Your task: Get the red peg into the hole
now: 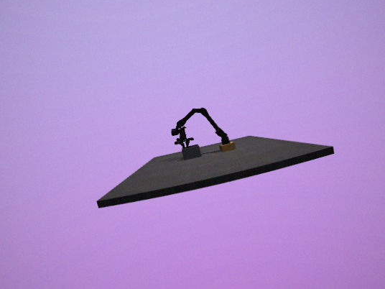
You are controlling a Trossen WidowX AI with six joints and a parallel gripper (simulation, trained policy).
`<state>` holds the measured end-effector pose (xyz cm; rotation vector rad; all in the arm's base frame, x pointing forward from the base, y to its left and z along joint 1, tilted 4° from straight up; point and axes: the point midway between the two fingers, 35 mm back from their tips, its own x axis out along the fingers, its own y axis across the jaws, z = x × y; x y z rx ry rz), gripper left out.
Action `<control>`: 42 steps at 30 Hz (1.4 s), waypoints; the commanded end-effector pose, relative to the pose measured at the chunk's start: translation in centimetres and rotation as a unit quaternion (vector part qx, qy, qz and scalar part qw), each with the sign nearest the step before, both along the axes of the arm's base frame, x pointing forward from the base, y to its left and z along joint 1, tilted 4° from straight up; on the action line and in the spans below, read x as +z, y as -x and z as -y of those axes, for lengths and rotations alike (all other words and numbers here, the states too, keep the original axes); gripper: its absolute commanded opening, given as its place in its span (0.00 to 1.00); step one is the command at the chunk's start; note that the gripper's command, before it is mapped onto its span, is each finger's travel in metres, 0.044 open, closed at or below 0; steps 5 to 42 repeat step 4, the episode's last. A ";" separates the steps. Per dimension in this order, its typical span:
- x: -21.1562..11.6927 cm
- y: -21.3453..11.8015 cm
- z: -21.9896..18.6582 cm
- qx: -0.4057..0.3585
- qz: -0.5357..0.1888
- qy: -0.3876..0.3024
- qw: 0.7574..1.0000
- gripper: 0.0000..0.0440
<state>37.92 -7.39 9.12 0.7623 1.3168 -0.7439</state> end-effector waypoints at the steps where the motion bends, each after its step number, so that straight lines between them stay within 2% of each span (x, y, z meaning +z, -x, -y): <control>1: 0.1 -0.6 2.2 -0.011 0.005 0.018 1.000 0.29; 42: 0.2 -0.6 3.1 -0.014 0.002 0.022 1.000 0.28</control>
